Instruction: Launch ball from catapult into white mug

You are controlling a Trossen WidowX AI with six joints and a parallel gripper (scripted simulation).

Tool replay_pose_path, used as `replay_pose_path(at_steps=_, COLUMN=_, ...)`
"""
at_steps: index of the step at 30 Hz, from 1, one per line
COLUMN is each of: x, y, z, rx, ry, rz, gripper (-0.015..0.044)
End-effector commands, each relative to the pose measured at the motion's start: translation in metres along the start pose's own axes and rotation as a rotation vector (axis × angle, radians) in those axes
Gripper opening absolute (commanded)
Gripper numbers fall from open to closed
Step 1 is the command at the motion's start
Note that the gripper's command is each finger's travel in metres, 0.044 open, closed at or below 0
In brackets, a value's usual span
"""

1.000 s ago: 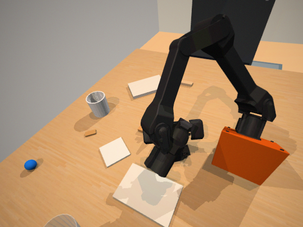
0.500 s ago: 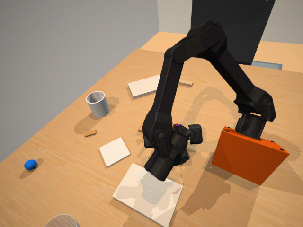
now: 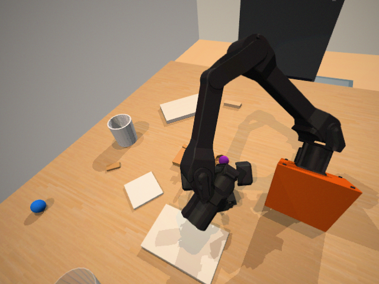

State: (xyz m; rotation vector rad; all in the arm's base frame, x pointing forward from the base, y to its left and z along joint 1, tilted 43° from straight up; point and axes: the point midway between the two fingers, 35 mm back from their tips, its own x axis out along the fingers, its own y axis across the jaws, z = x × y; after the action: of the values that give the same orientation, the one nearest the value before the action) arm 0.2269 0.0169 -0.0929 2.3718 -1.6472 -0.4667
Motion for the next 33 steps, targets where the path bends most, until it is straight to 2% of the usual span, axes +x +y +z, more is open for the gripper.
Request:
replay_pose_path(at_steps=1, x=0.005, y=0.002, z=0.004, rx=-0.009, ry=0.005, rz=-0.001, gripper=0.0000)
replay_pose_path(at_steps=15, x=0.021, y=0.006, z=0.019, rx=-0.009, ry=0.009, rz=0.001, gripper=0.0000)
replay_pose_path(at_steps=19, x=0.035, y=0.007, z=0.032, rx=-0.009, ry=0.012, rz=0.002, gripper=0.0000)
replay_pose_path(at_steps=23, x=0.033, y=0.005, z=0.032, rx=-0.009, ry=0.010, rz=0.001, gripper=0.0000)
replay_pose_path(at_steps=25, x=0.015, y=-0.006, z=0.026, rx=-0.007, ry=0.002, rz=-0.004, gripper=0.0000)
replay_pose_path(at_steps=30, x=-0.066, y=-0.027, z=-0.005, rx=0.001, ry=-0.005, rz=-0.008, gripper=0.0000)
replay_pose_path(at_steps=33, x=-0.092, y=-0.026, z=-0.016, rx=0.006, ry=0.001, rz=-0.006, gripper=0.0000)
